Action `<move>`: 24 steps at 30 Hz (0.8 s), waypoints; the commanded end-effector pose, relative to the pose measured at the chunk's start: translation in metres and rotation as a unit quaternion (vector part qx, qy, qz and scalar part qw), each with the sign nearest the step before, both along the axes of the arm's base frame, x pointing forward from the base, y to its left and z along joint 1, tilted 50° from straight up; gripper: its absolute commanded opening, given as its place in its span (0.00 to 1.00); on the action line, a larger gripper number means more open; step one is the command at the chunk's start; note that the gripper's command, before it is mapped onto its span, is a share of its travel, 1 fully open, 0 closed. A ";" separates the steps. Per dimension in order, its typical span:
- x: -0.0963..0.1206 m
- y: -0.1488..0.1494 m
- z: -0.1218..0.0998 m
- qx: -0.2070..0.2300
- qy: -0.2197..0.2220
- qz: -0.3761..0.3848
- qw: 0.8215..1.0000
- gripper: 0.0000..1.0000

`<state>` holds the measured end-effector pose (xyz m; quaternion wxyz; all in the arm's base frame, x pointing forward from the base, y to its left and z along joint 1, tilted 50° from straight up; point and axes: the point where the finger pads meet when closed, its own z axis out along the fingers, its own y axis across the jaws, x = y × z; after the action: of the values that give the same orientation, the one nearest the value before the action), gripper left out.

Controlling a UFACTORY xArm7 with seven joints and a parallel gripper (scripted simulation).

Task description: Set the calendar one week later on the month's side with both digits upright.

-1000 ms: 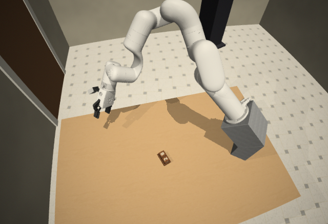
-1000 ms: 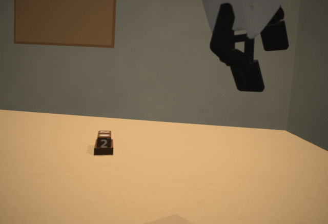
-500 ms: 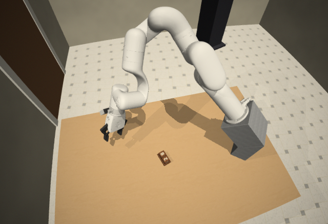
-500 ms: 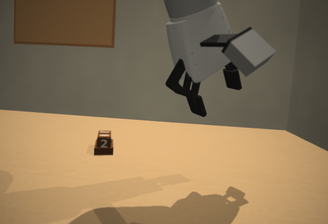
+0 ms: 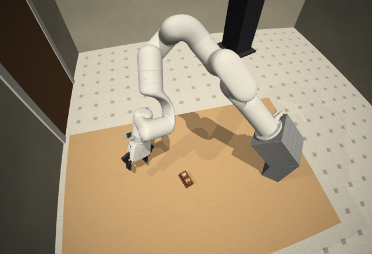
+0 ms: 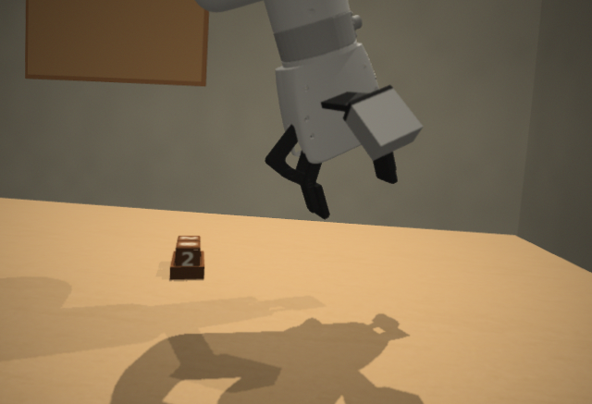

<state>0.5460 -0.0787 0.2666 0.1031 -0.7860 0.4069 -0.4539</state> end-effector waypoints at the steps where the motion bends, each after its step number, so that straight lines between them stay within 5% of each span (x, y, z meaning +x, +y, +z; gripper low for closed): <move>1: 0.001 0.002 0.000 0.000 0.002 -0.003 1.000 1.00; 2: 0.001 0.002 0.000 0.000 0.002 -0.003 1.000 1.00; 3: -0.008 0.011 -0.026 0.008 0.011 -0.032 0.999 1.00; 23: -0.008 0.011 -0.026 0.008 0.011 -0.032 0.999 1.00; 24: -0.021 0.020 -0.051 0.014 0.021 -0.061 0.998 1.00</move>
<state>0.5371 -0.0687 0.2394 0.0897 -0.7765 0.4379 -0.4442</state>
